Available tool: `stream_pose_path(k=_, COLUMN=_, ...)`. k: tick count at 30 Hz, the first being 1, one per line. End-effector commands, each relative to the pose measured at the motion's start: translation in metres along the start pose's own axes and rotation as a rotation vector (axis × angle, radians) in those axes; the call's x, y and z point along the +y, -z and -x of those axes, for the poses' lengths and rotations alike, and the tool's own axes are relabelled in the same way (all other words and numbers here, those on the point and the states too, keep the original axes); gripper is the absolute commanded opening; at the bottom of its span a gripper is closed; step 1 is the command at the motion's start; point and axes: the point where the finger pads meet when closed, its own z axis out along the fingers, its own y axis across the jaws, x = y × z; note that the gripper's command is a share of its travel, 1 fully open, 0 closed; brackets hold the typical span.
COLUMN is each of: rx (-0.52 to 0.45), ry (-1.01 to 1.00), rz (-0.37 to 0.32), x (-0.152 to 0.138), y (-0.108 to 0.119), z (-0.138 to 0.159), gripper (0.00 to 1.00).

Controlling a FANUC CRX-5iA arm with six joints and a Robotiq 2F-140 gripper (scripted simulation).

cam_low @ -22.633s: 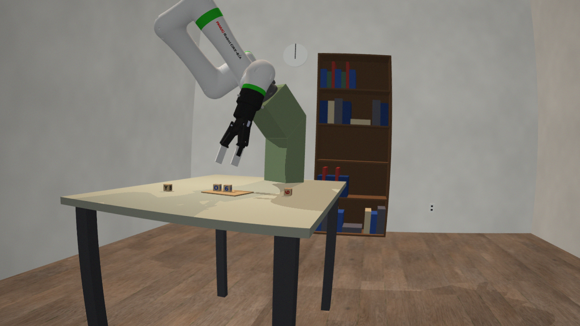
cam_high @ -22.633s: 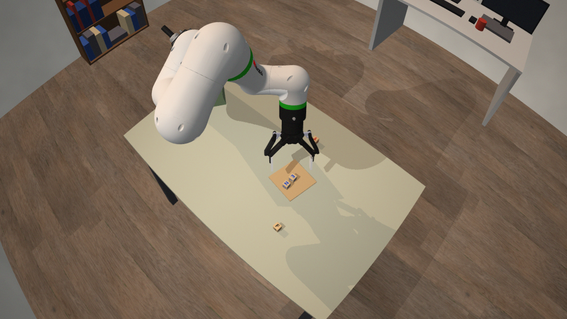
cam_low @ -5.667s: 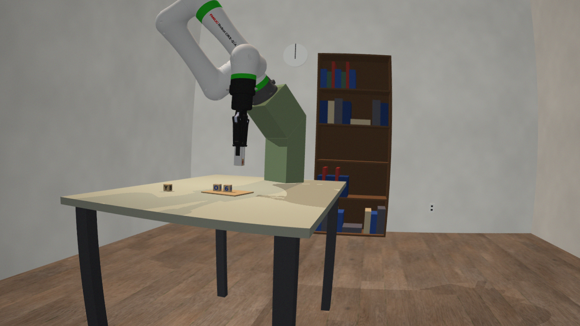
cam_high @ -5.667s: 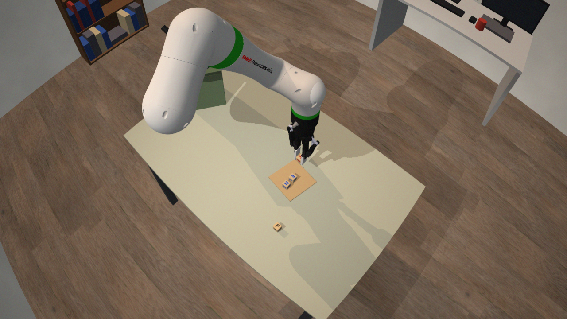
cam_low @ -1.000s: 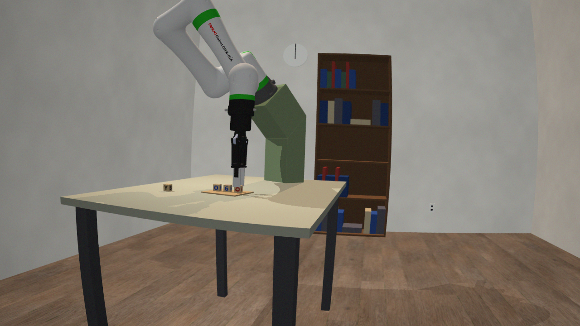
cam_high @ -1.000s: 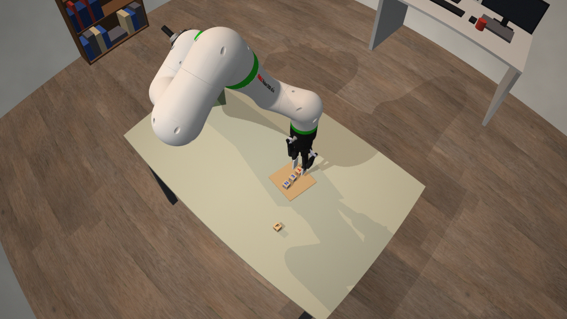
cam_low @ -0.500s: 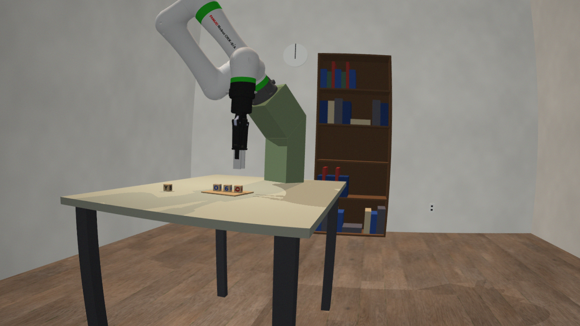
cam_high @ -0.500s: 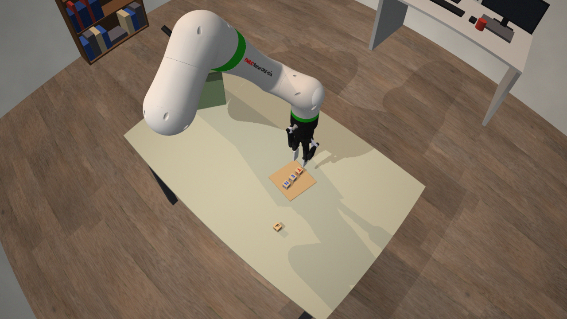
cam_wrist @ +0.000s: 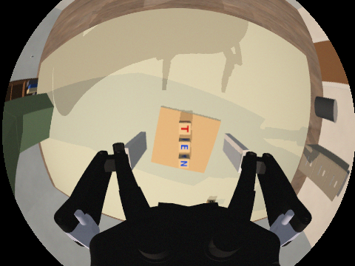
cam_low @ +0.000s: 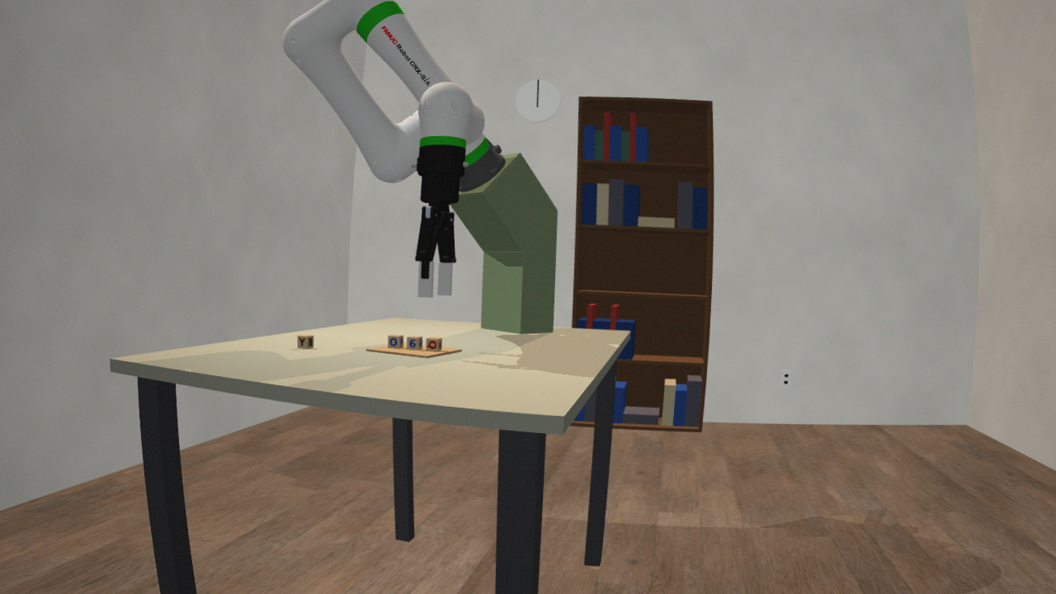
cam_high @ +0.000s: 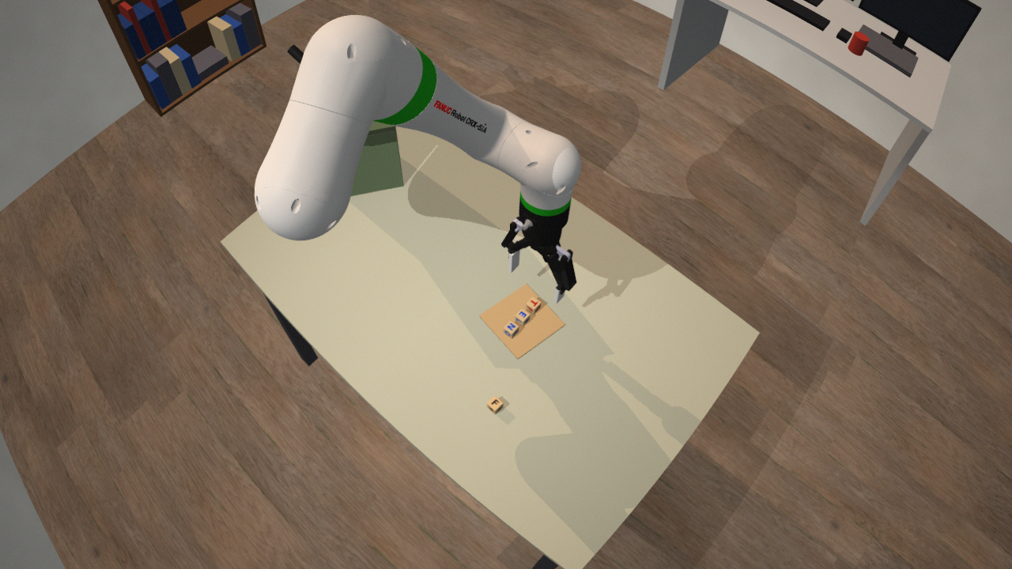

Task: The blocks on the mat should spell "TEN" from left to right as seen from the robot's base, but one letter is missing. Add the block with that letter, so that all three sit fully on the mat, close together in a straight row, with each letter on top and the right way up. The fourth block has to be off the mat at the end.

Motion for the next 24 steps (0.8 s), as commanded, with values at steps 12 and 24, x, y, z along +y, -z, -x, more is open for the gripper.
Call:
stream_pose_path(k=12, rx=0.000, ry=0.000, rz=0.000, x=0.000, y=0.000, z=0.000, gripper=1.00)
stream_pose_path(k=24, rx=0.000, ry=0.000, rz=0.000, x=0.000, y=0.023, z=0.000, gripper=1.00)
